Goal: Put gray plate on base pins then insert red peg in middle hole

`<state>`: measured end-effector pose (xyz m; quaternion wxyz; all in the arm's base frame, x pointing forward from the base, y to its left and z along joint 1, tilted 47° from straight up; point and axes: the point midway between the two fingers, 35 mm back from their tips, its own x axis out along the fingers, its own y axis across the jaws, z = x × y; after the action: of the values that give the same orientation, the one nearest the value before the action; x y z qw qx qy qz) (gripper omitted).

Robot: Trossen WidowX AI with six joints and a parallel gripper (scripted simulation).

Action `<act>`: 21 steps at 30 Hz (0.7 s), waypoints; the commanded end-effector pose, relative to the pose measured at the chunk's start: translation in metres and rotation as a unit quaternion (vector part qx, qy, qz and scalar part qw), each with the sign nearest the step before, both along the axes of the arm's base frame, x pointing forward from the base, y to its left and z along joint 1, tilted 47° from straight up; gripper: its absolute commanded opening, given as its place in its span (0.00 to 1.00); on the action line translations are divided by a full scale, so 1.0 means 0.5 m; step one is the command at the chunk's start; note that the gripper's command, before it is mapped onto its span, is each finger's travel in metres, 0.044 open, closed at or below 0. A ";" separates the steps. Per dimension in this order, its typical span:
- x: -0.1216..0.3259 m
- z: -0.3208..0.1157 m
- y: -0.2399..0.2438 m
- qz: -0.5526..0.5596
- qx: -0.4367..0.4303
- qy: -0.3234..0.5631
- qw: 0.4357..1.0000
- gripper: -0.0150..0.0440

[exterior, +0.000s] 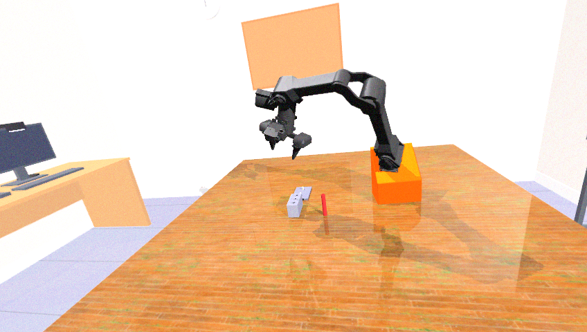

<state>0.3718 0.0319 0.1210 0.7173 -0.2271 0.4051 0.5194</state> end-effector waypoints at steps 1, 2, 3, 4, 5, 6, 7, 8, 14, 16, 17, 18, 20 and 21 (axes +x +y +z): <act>-0.033 -0.057 0.074 0.165 0.054 -0.013 0.985 1.00; -0.043 -0.069 0.092 0.204 0.071 -0.019 0.976 1.00; -0.050 -0.079 0.106 0.233 0.086 -0.025 0.969 1.00; -0.055 -0.085 0.114 0.249 0.094 -0.028 0.963 1.00; -0.056 -0.086 0.117 0.255 0.097 -0.030 0.962 1.00; -0.055 -0.093 0.111 0.255 0.097 -0.030 0.962 1.00; -0.055 -0.096 0.108 0.255 0.097 -0.030 0.962 1.00; -0.055 -0.096 0.108 0.255 0.097 -0.030 0.962 1.00; -0.059 -0.130 0.142 0.254 0.097 -0.030 0.962 1.00; -0.069 -0.172 0.186 0.255 0.098 -0.030 0.962 1.00; -0.073 -0.182 0.197 0.255 0.098 -0.030 0.962 1.00; -0.074 -0.185 0.200 0.255 0.098 -0.030 0.962 1.00; -0.074 -0.185 0.200 0.255 0.098 -0.030 0.962 1.00; -0.074 -0.187 0.202 0.255 0.098 -0.030 0.962 1.00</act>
<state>0.3332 0.1335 0.0296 0.5842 -0.2686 0.2596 0.7206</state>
